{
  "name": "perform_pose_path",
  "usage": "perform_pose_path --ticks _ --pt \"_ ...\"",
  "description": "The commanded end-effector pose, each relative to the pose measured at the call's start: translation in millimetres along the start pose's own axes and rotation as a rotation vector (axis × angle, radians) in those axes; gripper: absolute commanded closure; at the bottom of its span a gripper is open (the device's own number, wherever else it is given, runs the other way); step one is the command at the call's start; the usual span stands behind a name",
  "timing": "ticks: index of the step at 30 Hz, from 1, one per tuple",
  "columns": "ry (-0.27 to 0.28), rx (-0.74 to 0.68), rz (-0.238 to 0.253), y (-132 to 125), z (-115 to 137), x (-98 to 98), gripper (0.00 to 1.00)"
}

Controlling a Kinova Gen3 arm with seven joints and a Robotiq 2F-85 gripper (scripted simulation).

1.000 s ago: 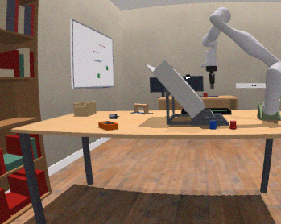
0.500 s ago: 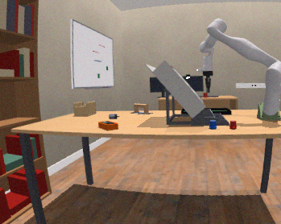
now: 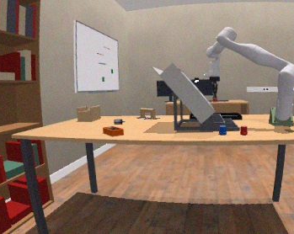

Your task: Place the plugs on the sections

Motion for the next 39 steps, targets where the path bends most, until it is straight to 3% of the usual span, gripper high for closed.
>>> perform_pose_path --ticks 1,7,8,10,14,39 --pt "0.001 -0.001 -0.001 1 0 0.4 0.5" --pt "0.001 -0.001 -0.001 1 0 0.4 0.5" --pt "0.001 -0.001 -0.001 0 -2 -69.4 0.5" --pt "0.001 -0.001 -0.001 0 -2 -73.3 0.5" --pt "0.001 -0.001 -0.001 -1 -3 -109.5 0.5" --pt "0.002 -0.001 -0.001 -1 -3 -110.0 0.5"
Point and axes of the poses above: the point where the finger pads meet when closed, its own x axis back along the fingers, its own y axis across the jaws, z = x × y, the point moved 3 cm from there along x, back along the fingers, and after that the axes turned 8 degrees about -x, right-handed, at the moved point
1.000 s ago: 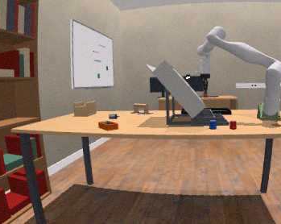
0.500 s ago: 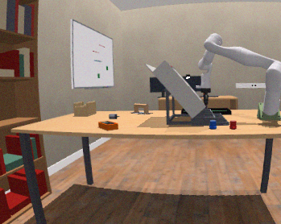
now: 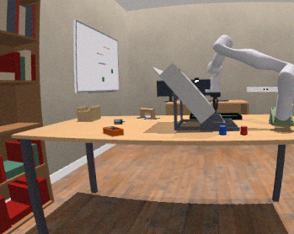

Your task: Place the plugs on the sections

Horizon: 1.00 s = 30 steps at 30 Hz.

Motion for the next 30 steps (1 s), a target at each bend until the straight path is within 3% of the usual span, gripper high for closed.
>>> perform_pose_path --ticks 1,3,30 --pt "0.002 0.0 -0.002 0 0 1.3 0.5" --pt "0.002 0.0 -0.002 0 0 -6.7 0.5" --pt "0.002 0.0 -0.002 0 0 -14.7 0.5"
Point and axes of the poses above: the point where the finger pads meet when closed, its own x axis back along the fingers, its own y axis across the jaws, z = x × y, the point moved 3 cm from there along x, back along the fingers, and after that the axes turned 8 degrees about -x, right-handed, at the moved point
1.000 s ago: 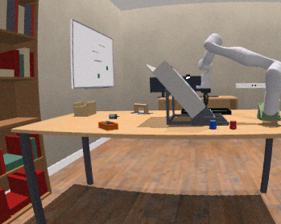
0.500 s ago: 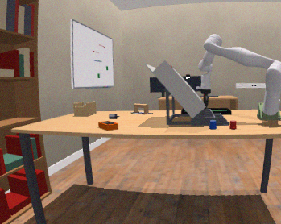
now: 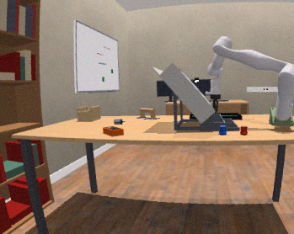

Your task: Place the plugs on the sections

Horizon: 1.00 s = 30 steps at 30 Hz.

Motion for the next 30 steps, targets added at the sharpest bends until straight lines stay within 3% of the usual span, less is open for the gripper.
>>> perform_pose_path --ticks 1,23,24,30 --pt "0.002 0.0 -0.002 0.4 0.4 1.2 0.5" --pt "0.002 0.0 -0.002 0.3 1.2 -6.8 0.5" --pt "0.002 0.0 -0.002 0.3 1.2 -6.8 1.0" --pt "0.002 0.0 -0.002 0.3 1.2 -6.8 1.0"
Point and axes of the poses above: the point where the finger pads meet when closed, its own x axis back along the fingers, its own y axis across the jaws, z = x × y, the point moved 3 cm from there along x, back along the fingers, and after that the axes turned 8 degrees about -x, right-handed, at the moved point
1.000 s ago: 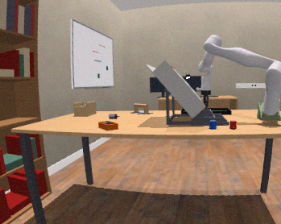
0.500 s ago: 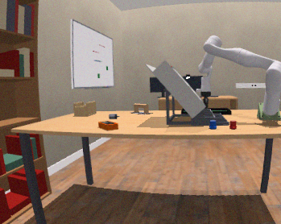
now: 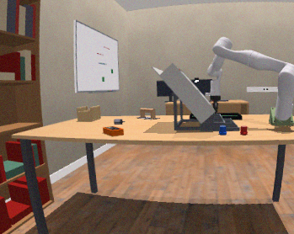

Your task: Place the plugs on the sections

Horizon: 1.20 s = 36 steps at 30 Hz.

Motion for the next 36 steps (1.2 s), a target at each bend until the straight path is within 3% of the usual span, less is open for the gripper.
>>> perform_pose_path --ticks 1,27,28,31,34,36 --pt "0.002 0.0 -0.001 0 0 1.0 1.0" --pt "0.002 0.0 -0.001 0 0 1.3 1.0" --pt "0.002 0.0 -0.002 2 1 71.4 1.0" --pt "0.002 0.0 -0.002 2 2 86.3 1.0" --pt "0.002 0.0 -0.002 3 2 134.6 1.0" --pt "0.002 0.0 -0.002 3 2 135.4 1.0"
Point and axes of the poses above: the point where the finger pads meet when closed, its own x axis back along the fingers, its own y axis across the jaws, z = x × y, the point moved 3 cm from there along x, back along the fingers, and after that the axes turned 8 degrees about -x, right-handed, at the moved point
